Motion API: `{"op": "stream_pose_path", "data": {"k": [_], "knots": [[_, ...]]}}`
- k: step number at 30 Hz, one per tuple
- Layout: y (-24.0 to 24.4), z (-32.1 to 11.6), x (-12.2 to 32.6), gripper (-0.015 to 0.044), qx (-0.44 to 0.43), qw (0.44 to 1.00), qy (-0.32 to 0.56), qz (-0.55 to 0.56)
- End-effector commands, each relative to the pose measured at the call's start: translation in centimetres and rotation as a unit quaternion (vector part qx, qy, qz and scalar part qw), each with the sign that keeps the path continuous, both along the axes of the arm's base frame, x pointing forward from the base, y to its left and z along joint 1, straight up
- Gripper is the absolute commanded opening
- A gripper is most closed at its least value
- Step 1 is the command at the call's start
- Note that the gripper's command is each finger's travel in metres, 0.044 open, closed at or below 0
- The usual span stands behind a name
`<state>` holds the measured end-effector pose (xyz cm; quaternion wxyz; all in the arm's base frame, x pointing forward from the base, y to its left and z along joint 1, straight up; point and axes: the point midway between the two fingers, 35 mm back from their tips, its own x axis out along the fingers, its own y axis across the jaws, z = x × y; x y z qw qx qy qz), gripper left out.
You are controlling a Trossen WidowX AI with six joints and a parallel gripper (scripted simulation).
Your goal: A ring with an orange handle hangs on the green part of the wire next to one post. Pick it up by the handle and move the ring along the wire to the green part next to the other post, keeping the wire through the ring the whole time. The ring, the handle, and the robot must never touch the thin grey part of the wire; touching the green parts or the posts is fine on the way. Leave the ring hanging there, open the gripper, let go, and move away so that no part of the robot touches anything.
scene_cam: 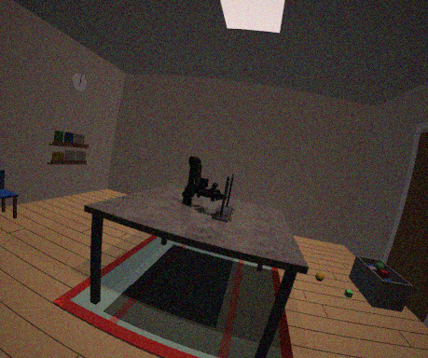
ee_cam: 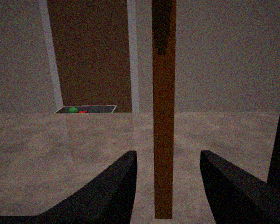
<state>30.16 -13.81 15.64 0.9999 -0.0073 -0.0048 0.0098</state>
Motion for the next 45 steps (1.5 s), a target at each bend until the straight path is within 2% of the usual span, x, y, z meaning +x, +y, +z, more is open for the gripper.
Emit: {"op": "stream_pose_path", "data": {"k": [1,26,38,45], "knots": [[0.0,0.1,0.7,0.016,0.002,1.0,-0.001,-0.001],[0.3,0.0,1.8,0.016,0.002,1.0,-0.002,-0.001],[0.4,0.0,1.7,-0.015,0.0,1.0,-0.001,0.001],[0.3,0.1,1.7,-0.015,0.0,1.0,-0.001,0.001]]}}
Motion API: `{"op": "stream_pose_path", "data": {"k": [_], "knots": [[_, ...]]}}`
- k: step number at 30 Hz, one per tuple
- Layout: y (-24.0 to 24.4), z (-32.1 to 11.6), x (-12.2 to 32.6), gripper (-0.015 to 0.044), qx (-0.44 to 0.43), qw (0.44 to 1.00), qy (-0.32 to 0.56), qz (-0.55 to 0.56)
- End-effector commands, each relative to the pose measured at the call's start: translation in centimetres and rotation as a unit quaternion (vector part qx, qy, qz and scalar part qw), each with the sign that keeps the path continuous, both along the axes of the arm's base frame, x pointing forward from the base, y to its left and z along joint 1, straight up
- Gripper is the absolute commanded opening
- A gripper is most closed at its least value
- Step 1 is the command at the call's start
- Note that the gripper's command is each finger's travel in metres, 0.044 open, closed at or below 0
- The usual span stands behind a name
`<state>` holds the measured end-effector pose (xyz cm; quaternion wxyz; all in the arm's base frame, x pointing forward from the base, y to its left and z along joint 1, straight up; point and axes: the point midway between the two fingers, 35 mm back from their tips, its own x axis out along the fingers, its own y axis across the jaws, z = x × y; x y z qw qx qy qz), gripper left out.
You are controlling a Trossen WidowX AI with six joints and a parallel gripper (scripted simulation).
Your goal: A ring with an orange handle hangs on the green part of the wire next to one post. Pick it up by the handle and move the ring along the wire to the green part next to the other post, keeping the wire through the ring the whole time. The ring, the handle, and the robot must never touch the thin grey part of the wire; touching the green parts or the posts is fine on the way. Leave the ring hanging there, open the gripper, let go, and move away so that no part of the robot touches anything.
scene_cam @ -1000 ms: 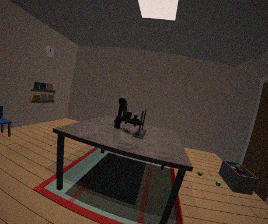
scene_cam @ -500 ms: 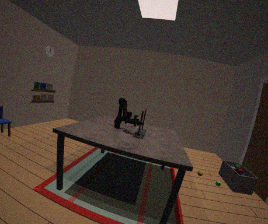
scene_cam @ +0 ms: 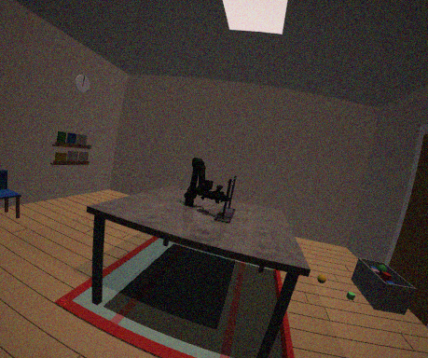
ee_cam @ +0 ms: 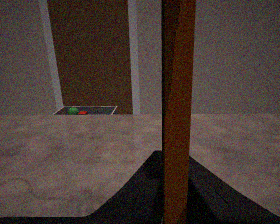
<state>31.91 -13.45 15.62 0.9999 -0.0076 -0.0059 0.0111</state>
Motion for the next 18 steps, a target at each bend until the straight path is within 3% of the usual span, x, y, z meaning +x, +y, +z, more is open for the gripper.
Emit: {"op": "stream_pose_path", "data": {"k": [1,18], "knots": [[-0.03,0.17,0.01,-0.015,0.0,1.0,0.0,0.0],[-0.15,1.04,0.0,-0.015,0.002,1.0,0.0,0.0]]}}
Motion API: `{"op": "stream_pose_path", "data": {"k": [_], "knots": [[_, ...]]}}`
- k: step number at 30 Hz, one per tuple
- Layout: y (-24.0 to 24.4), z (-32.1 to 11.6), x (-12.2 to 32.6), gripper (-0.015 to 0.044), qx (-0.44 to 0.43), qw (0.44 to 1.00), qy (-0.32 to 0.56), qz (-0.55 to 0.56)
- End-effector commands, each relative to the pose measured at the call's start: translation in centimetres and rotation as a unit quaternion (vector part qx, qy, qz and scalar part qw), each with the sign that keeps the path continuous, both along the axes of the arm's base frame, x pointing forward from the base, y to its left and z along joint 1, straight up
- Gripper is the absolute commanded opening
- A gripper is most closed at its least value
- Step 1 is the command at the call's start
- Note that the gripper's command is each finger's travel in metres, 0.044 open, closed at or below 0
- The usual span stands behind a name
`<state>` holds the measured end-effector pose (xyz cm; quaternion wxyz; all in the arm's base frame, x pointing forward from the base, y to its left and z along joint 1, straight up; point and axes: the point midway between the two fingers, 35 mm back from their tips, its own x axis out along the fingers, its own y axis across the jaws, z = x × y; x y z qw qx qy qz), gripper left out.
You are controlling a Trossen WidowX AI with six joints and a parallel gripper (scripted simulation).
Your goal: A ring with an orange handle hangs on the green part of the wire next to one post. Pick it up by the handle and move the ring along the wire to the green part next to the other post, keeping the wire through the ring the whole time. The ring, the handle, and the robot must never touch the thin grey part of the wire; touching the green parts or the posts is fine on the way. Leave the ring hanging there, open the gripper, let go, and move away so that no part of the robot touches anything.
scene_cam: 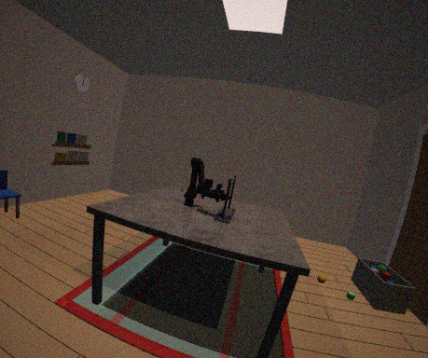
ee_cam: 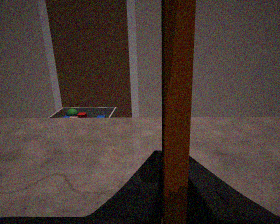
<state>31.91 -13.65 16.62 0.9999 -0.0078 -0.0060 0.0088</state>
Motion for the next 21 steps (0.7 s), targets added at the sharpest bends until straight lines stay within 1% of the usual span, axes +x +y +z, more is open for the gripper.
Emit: {"op": "stream_pose_path", "data": {"k": [1,21], "knots": [[0.0,0.0,0.0,-0.015,0.002,1.0,0.0,0.002],[1.6,0.0,0.0,-0.015,0.003,1.0,0.0,0.003]]}}
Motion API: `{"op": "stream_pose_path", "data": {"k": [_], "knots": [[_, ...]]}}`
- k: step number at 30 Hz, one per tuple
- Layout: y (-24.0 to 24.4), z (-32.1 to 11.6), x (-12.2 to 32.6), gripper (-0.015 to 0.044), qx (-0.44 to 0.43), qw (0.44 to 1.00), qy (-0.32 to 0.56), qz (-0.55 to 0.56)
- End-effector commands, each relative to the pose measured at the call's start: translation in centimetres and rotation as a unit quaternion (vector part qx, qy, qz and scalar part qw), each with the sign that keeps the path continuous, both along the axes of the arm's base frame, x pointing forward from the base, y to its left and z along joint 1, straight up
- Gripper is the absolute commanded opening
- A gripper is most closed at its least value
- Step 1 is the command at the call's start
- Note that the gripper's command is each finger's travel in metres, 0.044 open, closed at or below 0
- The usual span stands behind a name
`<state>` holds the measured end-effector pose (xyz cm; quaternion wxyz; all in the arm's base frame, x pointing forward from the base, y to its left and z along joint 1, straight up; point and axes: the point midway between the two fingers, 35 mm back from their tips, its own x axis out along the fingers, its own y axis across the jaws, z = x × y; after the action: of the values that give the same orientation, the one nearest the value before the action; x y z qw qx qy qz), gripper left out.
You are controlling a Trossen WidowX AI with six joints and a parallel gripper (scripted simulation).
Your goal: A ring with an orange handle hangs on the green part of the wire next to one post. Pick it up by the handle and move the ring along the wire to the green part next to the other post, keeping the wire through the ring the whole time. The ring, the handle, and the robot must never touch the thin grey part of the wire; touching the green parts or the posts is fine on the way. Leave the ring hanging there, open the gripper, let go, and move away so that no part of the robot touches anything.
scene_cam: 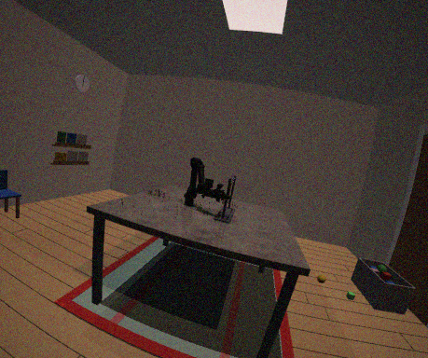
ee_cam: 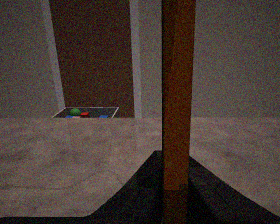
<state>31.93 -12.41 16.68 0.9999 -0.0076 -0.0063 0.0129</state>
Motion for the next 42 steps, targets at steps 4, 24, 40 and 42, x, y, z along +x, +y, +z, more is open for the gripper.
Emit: {"op": "stream_pose_path", "data": {"k": [4,24,40,42], "knots": [[0.8,0.0,0.0,-0.015,0.003,1.0,0.001,-0.001],[2.6,0.0,-0.3,-0.015,0.012,1.0,0.013,-0.009],[4.4,0.5,-2.1,-0.015,0.046,0.993,0.098,-0.037],[4.9,0.6,-2.4,-0.015,0.056,0.991,0.112,-0.043]]}}
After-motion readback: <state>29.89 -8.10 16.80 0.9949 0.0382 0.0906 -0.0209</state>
